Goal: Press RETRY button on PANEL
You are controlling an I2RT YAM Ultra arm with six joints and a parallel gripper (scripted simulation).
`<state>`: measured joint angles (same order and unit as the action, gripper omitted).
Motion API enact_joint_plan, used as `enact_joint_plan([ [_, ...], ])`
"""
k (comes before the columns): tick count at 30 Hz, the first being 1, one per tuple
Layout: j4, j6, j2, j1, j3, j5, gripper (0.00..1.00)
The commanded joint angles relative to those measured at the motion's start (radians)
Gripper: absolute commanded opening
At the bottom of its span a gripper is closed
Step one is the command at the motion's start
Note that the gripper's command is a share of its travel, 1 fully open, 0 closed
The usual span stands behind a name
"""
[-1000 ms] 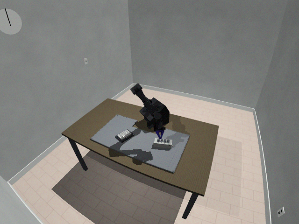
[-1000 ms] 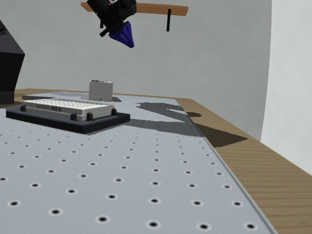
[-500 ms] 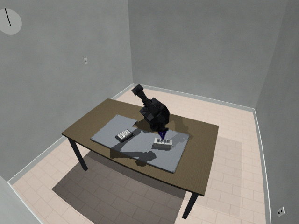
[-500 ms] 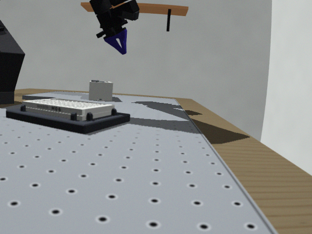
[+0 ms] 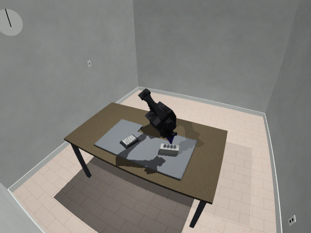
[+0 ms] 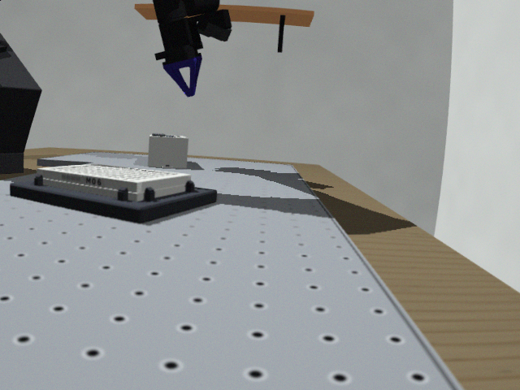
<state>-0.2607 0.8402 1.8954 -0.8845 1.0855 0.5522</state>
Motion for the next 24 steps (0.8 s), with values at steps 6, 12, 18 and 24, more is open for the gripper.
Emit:
enact_joint_plan([
  [6, -0.241, -0.064, 0.044, -0.033, 0.100, -0.006, 0.00],
  [12, -0.369, -0.099, 0.060, -0.049, 0.140, -0.010, 0.00],
  [18, -0.505, -0.134, 0.100, -0.057, 0.215, -0.010, 0.00],
  [24, -0.596, -0.156, 0.122, -0.065, 0.256, -0.013, 0.00],
])
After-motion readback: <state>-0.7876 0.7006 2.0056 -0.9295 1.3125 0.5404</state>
